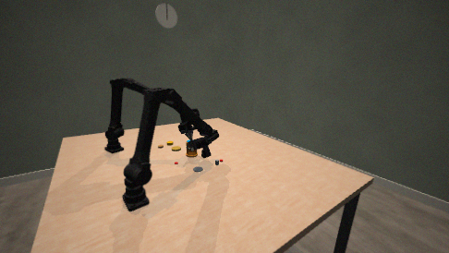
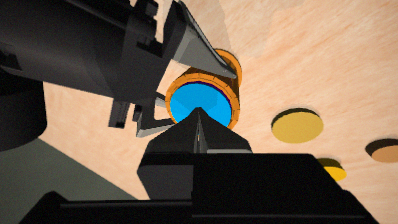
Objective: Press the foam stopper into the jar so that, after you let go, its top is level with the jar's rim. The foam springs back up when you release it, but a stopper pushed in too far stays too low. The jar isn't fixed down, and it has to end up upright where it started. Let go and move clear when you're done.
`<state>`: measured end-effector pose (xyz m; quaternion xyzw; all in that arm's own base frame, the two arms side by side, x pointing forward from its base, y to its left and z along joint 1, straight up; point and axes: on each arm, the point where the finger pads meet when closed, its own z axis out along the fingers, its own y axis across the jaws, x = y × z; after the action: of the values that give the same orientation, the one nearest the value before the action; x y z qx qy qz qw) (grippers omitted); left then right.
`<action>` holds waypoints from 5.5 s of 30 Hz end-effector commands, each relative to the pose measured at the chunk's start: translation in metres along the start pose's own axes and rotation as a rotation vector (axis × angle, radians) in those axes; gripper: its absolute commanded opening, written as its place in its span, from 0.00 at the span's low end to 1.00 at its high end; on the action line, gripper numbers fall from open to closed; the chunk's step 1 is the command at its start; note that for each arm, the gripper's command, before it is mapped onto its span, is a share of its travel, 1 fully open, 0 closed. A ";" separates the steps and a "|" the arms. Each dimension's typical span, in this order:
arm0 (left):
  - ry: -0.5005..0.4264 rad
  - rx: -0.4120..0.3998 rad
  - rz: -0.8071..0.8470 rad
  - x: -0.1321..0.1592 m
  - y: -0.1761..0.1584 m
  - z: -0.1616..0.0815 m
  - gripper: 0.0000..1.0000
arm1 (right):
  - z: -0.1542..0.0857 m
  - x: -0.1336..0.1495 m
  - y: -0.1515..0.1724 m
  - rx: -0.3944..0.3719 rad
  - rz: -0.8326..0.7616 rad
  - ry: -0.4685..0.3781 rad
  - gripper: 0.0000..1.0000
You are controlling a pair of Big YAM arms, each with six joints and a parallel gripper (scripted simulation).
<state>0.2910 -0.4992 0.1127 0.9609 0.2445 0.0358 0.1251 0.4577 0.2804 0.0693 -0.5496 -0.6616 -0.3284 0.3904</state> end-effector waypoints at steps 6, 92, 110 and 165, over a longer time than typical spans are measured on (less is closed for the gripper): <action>0.004 0.032 0.006 0.005 -0.006 0.027 0.00 | -0.013 0.011 0.007 -0.019 0.021 0.004 0.64; 0.004 -0.001 0.004 0.005 0.014 -0.028 0.00 | -0.013 0.011 0.007 -0.019 0.021 0.004 0.64; 0.006 -0.037 0.003 0.005 0.017 -0.021 0.00 | -0.013 0.011 0.007 -0.019 0.021 0.004 0.64; 0.003 0.022 0.002 0.004 -0.003 0.014 0.00 | -0.013 0.011 0.007 -0.019 0.021 0.004 0.64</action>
<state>0.2908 -0.4988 0.1120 0.9611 0.2446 0.0353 0.1233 0.4577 0.2804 0.0693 -0.5496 -0.6616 -0.3284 0.3904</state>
